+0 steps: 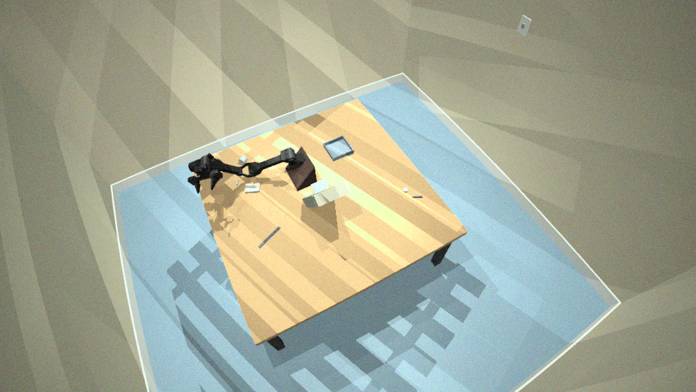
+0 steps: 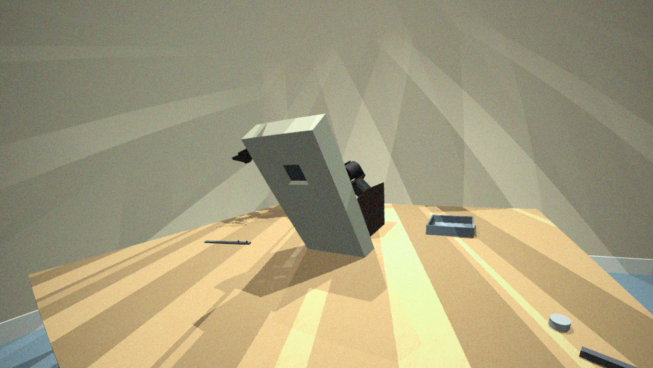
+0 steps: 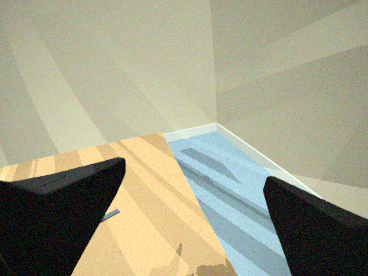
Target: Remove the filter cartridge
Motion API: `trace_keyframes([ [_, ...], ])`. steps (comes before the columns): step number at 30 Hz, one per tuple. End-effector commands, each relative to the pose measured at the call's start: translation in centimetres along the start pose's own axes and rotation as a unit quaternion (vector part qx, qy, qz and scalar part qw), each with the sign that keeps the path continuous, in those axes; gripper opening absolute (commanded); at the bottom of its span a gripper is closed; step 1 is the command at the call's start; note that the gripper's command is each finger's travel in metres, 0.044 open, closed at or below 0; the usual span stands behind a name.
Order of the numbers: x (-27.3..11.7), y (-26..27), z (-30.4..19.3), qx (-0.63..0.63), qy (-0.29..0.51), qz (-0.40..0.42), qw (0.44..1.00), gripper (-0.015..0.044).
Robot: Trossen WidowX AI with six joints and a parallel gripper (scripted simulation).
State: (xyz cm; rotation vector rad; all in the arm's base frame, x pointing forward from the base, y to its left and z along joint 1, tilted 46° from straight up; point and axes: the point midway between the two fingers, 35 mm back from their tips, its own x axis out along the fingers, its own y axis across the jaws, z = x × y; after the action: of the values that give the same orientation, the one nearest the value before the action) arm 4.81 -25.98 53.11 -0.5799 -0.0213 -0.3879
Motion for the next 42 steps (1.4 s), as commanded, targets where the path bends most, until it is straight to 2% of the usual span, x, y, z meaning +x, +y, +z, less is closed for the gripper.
trace_keyframes([
  [1, 0.0, -0.1, 0.0, 0.000, -0.002, -0.001, 1.000, 0.0374],
  [4, -0.6, -0.8, 0.9, 0.003, -0.032, -0.019, 0.999, 0.0295],
  [8, -0.3, 4.2, 6.3, -0.072, -0.041, -0.012, 0.997, 0.0190],
  [12, -0.4, 6.4, 8.5, -0.116, -0.053, -0.016, 0.992, 0.0092],
  [14, -0.5, 8.1, 9.9, -0.151, -0.064, -0.018, 0.986, 0.0092],
  [19, 0.8, 16.2, 13.7, -0.238, -0.061, 0.010, 0.969, 0.0092],
  [27, 2.3, 28.1, 15.8, -0.333, -0.063, 0.062, 0.939, 0.0092],
  [31, 2.8, 32.2, 15.5, -0.366, -0.059, 0.082, 0.925, 0.0092],
  [34, 3.4, 37.5, 14.4, -0.419, -0.044, 0.104, 0.901, 0.0092],
  [42, 4.6, 48.8, 8.5, -0.539, 0.000, 0.159, 0.827, 0.0092],
])
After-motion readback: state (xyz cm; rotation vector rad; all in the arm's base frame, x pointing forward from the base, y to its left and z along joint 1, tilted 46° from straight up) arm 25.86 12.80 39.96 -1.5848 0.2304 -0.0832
